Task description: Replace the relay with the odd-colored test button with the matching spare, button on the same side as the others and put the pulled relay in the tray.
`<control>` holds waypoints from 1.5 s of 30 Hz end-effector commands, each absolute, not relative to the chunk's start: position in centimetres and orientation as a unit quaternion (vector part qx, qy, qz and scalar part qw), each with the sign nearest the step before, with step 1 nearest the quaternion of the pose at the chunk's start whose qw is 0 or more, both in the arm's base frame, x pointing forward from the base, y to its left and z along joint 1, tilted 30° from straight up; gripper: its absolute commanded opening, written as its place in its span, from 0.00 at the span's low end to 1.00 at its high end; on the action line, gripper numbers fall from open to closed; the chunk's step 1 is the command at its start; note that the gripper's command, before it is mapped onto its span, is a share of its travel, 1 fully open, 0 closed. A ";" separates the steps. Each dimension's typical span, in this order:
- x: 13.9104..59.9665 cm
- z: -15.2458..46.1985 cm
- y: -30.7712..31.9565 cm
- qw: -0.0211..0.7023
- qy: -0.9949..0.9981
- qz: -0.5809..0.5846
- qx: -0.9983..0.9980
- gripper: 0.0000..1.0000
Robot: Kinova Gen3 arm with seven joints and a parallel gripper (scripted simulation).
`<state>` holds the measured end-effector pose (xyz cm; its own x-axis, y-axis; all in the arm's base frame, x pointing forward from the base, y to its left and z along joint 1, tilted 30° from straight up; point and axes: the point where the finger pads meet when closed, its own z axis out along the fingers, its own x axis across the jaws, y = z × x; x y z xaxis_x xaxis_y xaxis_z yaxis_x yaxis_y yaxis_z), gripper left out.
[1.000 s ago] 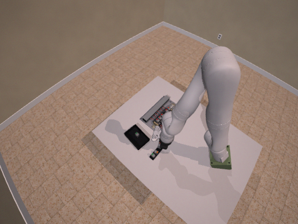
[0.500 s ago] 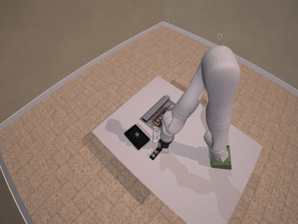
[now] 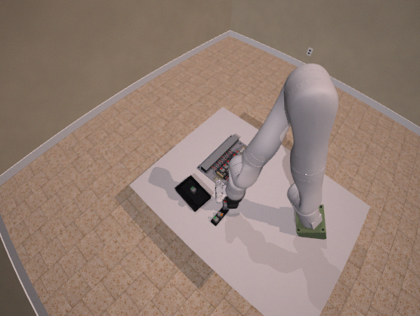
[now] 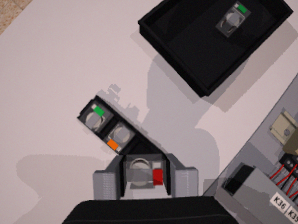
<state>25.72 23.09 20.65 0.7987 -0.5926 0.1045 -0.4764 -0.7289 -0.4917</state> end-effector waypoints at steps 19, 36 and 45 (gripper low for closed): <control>25.7 20.7 23.2 0.211 0.176 -0.153 -0.949 0.00; 25.6 20.7 23.2 0.192 0.070 -0.177 -0.963 0.00; 25.7 20.7 23.2 0.182 0.022 -0.187 -0.965 0.00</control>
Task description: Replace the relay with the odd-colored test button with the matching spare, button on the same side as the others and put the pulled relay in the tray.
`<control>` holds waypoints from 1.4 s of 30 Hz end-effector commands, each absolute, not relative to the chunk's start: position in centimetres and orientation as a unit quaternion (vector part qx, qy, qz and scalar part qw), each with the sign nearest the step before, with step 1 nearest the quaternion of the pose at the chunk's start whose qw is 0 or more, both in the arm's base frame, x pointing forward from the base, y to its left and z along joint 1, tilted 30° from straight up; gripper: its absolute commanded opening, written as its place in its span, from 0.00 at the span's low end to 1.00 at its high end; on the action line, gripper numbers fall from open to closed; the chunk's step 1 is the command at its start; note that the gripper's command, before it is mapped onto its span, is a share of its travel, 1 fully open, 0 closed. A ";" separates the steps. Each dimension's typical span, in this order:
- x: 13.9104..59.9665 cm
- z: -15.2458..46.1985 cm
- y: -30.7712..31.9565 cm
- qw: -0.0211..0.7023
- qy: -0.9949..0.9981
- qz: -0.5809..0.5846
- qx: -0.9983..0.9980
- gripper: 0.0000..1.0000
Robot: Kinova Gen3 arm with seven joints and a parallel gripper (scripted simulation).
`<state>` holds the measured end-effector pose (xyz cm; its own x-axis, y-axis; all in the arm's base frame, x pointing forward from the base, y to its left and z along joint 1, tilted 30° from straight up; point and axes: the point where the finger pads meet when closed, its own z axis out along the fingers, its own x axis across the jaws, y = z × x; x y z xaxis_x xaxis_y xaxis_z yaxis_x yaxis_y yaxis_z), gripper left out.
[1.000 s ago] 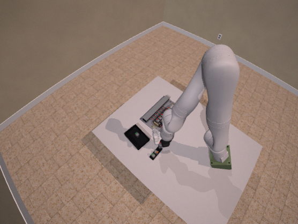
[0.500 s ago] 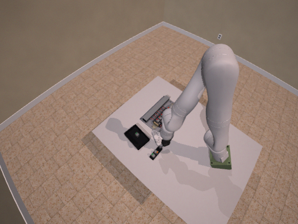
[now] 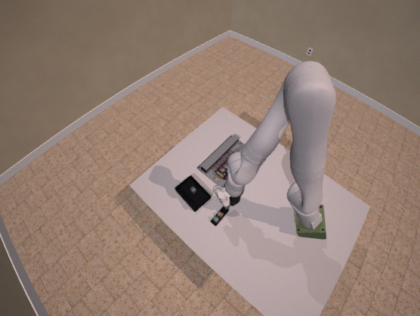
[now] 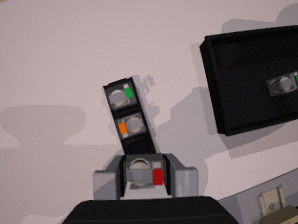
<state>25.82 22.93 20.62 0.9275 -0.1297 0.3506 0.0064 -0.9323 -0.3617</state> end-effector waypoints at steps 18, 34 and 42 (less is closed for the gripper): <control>25.7 20.7 23.2 0.165 -0.067 -0.202 -0.963 0.00; 27.3 20.6 21.5 0.160 -0.095 -0.206 -0.961 0.00; 29.4 20.5 19.1 0.160 -0.097 -0.205 -0.961 0.00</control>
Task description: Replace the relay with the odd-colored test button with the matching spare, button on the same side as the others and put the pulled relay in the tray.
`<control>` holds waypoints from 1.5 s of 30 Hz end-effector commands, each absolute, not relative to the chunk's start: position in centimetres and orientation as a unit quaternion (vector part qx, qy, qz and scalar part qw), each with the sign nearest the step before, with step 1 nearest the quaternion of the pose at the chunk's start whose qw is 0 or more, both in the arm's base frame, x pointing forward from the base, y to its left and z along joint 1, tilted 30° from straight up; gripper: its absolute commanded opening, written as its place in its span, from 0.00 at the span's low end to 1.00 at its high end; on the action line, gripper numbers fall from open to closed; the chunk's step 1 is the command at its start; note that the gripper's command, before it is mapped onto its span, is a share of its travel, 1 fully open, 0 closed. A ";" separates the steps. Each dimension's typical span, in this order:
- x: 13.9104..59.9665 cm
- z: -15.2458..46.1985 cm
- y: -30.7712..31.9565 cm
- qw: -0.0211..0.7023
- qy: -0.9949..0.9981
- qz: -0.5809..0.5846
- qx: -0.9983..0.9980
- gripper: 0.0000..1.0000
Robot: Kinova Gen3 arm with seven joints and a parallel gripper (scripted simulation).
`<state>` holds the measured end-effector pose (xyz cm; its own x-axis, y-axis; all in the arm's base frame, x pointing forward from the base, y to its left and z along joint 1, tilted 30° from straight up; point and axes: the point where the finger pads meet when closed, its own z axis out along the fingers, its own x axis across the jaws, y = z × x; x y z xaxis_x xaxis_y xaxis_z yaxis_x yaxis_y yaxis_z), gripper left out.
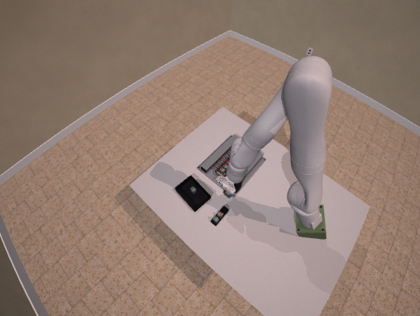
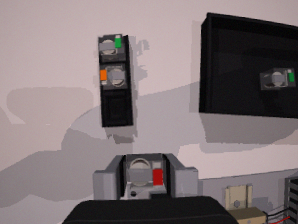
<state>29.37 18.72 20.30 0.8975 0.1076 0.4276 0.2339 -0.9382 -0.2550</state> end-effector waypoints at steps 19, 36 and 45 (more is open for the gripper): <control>33.9 20.2 14.0 0.160 -0.097 -0.205 -0.961 0.00; 38.0 19.9 9.3 0.160 -0.097 -0.205 -0.961 0.00; 40.1 19.9 6.9 0.156 -0.097 -0.206 -0.961 0.00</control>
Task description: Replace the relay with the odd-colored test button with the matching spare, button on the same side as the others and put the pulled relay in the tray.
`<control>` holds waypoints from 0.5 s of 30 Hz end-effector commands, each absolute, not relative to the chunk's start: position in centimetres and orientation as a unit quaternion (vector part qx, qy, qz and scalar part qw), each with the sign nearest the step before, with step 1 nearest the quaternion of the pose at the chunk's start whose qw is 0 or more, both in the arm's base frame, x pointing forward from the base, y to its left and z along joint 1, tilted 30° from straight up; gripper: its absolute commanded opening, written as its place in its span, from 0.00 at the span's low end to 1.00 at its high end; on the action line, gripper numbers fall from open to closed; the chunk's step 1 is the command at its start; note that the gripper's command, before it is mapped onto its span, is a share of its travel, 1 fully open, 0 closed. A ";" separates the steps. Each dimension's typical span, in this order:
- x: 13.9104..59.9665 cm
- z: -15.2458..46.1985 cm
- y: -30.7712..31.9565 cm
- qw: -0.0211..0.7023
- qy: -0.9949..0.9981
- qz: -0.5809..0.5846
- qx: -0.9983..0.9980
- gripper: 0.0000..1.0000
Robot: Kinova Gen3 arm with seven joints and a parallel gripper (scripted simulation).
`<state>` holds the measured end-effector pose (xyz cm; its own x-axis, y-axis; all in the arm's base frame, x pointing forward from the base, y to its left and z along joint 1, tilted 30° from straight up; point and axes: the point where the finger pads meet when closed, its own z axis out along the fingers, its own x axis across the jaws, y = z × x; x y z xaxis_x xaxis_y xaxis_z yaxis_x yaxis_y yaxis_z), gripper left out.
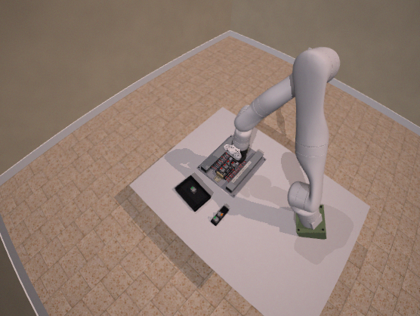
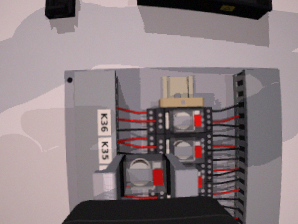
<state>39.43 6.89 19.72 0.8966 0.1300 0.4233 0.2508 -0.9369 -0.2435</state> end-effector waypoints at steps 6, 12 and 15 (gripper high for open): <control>41.8 19.9 5.3 0.160 -0.097 -0.205 -0.961 0.00; 42.7 19.8 4.1 0.154 -0.097 -0.206 -0.961 0.00; 43.5 19.8 3.4 0.156 -0.097 -0.206 -0.961 0.00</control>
